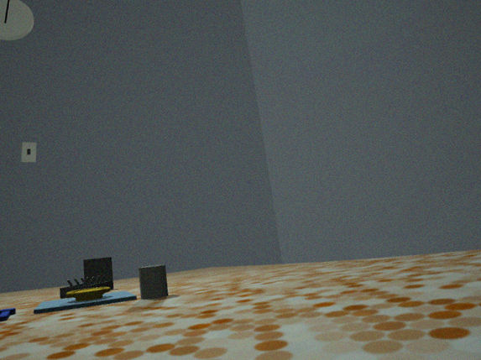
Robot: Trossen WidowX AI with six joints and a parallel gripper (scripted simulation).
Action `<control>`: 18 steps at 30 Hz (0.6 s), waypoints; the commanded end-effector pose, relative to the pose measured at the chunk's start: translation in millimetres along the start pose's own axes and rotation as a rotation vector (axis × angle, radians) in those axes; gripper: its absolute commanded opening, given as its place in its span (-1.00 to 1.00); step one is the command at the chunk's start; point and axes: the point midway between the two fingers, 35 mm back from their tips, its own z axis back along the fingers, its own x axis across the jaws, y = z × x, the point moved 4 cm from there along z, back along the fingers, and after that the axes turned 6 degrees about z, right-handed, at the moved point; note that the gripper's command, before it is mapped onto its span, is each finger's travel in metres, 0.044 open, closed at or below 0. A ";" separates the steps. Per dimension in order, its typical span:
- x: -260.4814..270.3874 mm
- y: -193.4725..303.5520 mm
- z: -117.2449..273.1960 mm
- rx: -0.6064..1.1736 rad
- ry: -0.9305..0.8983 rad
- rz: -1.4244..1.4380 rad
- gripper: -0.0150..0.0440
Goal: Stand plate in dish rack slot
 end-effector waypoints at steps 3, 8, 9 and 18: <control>-7.2 -45.7 32.5 -0.153 0.068 -0.029 0.86; -3.4 -94.1 75.5 -0.317 0.122 -0.040 0.86; -1.0 -103.5 84.5 -0.349 0.128 -0.040 0.86; 45.7 -181.0 166.1 -0.630 0.115 0.000 0.86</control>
